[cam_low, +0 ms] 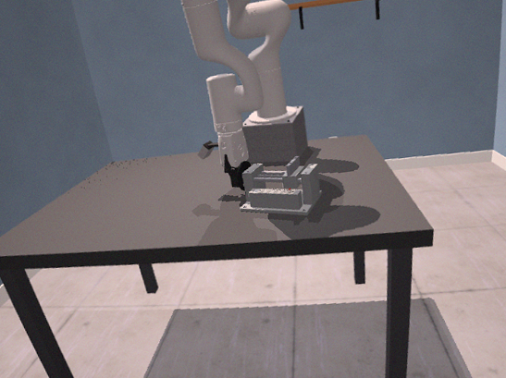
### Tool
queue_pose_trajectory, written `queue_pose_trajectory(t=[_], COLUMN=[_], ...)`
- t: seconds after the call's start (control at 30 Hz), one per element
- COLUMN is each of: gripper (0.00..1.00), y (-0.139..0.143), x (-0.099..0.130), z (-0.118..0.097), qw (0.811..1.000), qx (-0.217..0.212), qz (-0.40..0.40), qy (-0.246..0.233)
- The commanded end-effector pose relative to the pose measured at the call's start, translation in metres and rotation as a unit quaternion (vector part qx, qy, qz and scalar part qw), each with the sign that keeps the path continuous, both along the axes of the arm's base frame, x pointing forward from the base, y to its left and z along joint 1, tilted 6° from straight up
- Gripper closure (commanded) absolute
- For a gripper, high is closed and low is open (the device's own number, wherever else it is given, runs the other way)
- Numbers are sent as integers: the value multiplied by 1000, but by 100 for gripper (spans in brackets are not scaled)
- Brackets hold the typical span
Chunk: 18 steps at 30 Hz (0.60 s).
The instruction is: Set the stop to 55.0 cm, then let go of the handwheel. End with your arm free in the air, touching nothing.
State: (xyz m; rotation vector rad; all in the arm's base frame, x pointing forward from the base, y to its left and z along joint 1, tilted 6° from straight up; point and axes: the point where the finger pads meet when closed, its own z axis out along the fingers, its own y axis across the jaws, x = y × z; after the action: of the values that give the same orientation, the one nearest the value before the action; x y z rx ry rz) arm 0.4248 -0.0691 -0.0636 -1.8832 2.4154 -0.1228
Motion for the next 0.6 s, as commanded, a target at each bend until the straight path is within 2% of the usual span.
queue_pose_trajectory(t=[0.0,0.57], gripper=[94,94], y=[2,2], x=[-7,-8], z=[8,39], qw=[1000,1000], qx=[0,0], qz=[0,0], qy=[0,0])
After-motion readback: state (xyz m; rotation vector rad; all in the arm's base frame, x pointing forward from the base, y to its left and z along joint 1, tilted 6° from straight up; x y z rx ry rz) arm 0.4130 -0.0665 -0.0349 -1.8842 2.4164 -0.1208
